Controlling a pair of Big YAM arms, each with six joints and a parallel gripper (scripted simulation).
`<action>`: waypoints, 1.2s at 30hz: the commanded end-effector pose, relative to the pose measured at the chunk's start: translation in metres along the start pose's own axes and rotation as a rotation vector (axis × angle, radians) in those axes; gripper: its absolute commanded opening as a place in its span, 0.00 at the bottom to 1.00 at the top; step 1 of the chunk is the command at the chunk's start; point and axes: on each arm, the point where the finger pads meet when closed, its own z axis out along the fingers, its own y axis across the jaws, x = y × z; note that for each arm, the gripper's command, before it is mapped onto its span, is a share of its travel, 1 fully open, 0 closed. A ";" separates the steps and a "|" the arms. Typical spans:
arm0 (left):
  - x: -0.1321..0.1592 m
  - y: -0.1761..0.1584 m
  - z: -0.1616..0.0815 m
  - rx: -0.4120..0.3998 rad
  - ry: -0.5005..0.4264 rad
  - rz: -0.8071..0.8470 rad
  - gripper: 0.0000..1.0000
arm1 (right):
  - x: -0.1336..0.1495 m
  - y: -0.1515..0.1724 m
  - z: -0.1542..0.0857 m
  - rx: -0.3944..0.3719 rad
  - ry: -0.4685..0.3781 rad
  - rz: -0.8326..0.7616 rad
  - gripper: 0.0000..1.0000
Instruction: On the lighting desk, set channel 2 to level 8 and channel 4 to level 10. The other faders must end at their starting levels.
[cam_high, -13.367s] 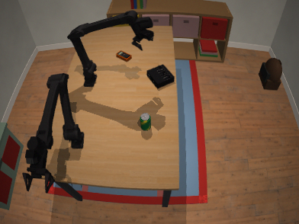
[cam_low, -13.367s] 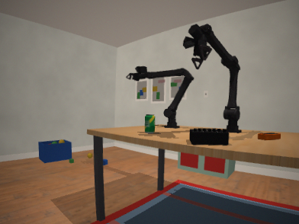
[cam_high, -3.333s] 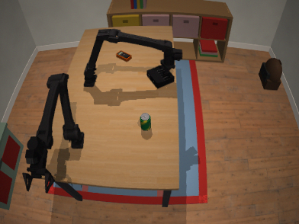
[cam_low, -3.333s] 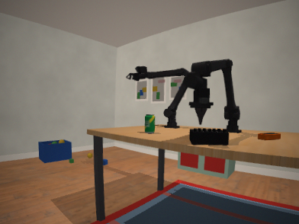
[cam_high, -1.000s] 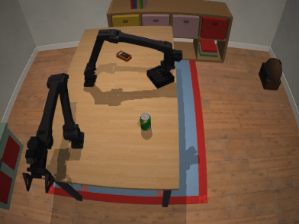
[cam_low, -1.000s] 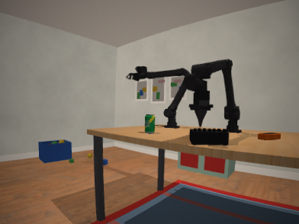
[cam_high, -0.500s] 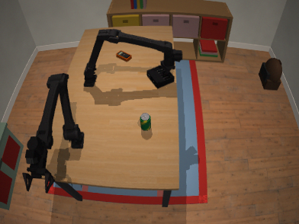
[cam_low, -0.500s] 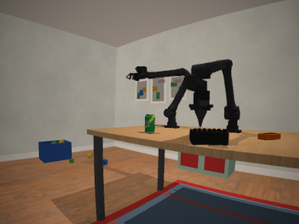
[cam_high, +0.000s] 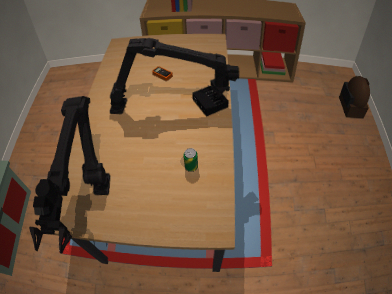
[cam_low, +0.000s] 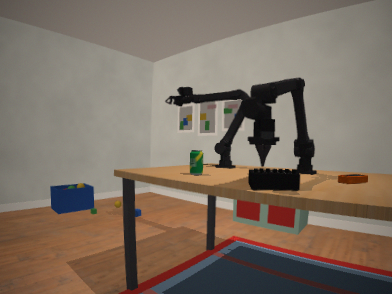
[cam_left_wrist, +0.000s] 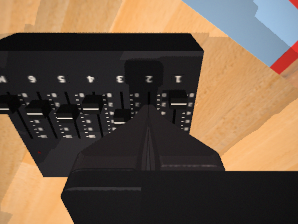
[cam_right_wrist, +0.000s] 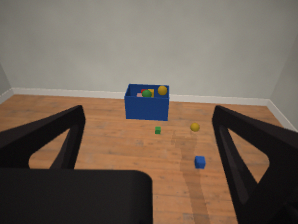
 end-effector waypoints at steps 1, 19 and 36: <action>-0.001 -0.005 -0.002 0.009 -0.019 -0.009 0.00 | 0.009 0.003 0.007 -0.008 0.008 0.005 1.00; -0.004 -0.007 -0.023 0.031 -0.055 -0.012 0.00 | 0.009 0.003 0.007 -0.008 0.008 0.005 1.00; -0.004 -0.007 -0.023 0.031 -0.055 -0.012 0.00 | 0.009 0.003 0.007 -0.008 0.008 0.005 1.00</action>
